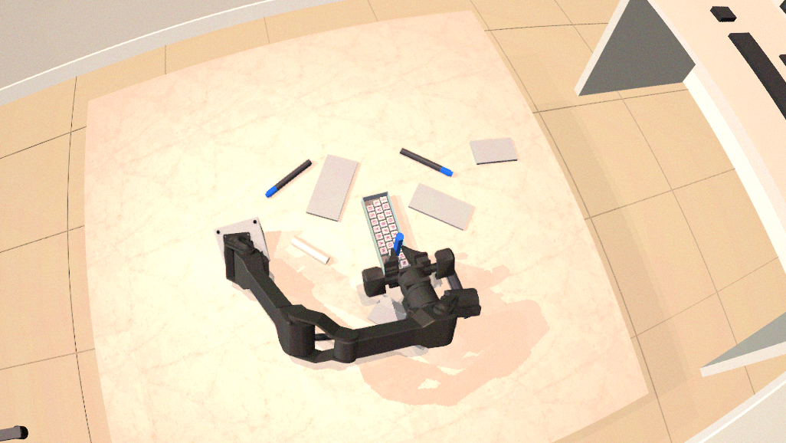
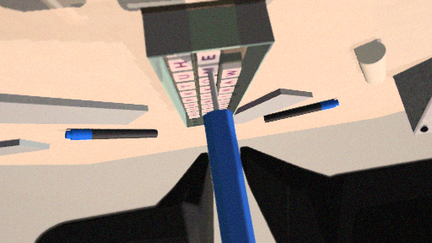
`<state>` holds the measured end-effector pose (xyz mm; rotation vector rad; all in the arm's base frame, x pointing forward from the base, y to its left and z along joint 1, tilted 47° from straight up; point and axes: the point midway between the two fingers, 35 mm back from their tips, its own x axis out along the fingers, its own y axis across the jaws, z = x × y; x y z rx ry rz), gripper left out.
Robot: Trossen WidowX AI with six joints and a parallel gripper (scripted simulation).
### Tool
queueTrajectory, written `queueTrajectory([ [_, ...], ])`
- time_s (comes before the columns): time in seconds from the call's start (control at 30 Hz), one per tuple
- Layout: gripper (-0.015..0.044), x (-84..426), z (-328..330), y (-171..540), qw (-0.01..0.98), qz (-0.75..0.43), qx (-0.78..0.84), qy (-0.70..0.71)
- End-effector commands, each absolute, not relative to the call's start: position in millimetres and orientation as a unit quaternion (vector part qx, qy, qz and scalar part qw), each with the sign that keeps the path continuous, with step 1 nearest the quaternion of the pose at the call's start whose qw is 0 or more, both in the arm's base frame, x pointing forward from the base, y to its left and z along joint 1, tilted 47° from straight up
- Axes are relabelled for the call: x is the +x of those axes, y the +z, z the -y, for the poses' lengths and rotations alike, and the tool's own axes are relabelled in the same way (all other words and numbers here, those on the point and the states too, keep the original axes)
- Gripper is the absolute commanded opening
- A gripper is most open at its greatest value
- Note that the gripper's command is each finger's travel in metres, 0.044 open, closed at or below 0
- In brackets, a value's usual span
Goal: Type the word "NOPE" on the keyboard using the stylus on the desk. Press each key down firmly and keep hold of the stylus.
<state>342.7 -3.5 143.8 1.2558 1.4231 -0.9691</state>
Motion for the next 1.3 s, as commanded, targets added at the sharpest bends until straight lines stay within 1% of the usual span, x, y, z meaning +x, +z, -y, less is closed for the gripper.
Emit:
queueTrajectory([
  [0.0,0.0081,343.4,5.5,141.7,0.485,-0.585,0.515,-0.397],
  [0.87,0.0081,344.8,13.3,134.5,0.485,-0.585,0.515,-0.397],
  [1.27,0.0081,343.5,3.8,143.3,0.485,-0.585,0.515,-0.397],
])
